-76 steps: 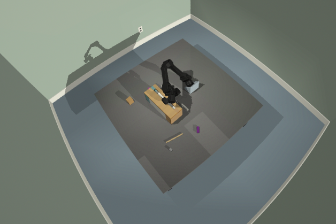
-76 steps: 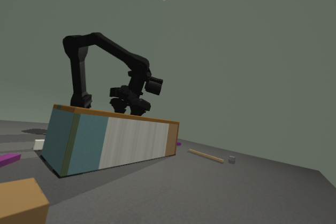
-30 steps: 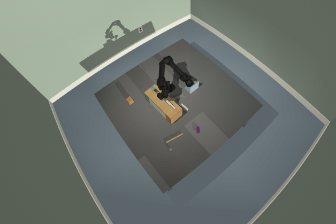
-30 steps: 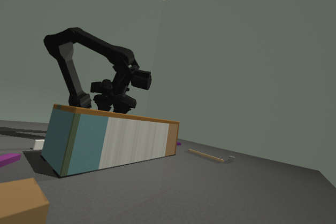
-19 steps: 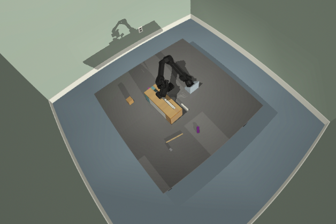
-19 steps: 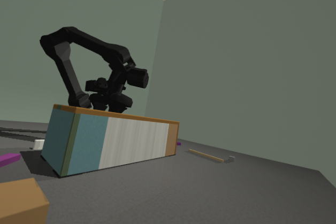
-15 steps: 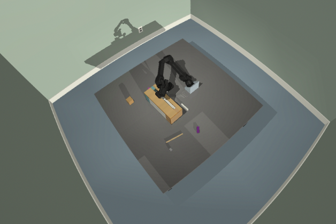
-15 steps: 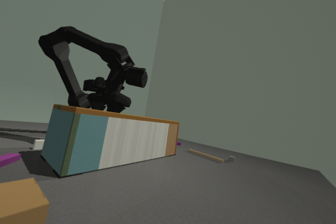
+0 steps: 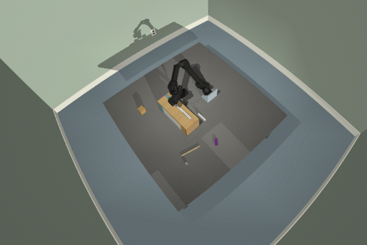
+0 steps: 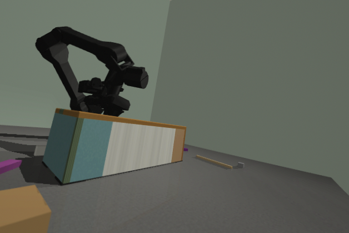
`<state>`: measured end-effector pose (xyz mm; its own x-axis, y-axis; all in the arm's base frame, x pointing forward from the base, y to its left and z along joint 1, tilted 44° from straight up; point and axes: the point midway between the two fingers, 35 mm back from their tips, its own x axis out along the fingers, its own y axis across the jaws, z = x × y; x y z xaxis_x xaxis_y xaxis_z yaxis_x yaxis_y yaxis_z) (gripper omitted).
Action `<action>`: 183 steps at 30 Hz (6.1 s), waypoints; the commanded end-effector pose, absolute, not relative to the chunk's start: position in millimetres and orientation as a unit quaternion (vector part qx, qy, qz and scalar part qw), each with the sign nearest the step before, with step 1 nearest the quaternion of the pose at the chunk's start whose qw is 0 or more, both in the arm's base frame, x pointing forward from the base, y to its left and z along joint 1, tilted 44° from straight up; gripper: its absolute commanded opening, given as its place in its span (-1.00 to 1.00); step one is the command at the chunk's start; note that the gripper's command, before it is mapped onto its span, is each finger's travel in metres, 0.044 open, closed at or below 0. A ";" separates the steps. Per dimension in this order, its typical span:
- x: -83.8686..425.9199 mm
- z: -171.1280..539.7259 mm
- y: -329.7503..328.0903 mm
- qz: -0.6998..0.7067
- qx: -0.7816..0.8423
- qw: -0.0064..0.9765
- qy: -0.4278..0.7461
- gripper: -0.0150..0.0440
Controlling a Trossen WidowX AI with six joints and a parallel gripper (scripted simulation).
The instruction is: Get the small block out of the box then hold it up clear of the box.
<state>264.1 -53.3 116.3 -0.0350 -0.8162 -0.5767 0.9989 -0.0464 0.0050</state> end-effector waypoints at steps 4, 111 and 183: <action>264.2 125.1 -62.2 -0.688 0.218 0.660 0.207 0.86; 219.1 129.7 -157.9 -0.514 0.773 0.303 -0.216 0.47; 216.6 158.4 -100.3 -0.574 0.450 0.672 0.129 -0.49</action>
<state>216.1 -103.2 156.6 0.3131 -0.6506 -0.6918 0.8237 -0.1766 0.5388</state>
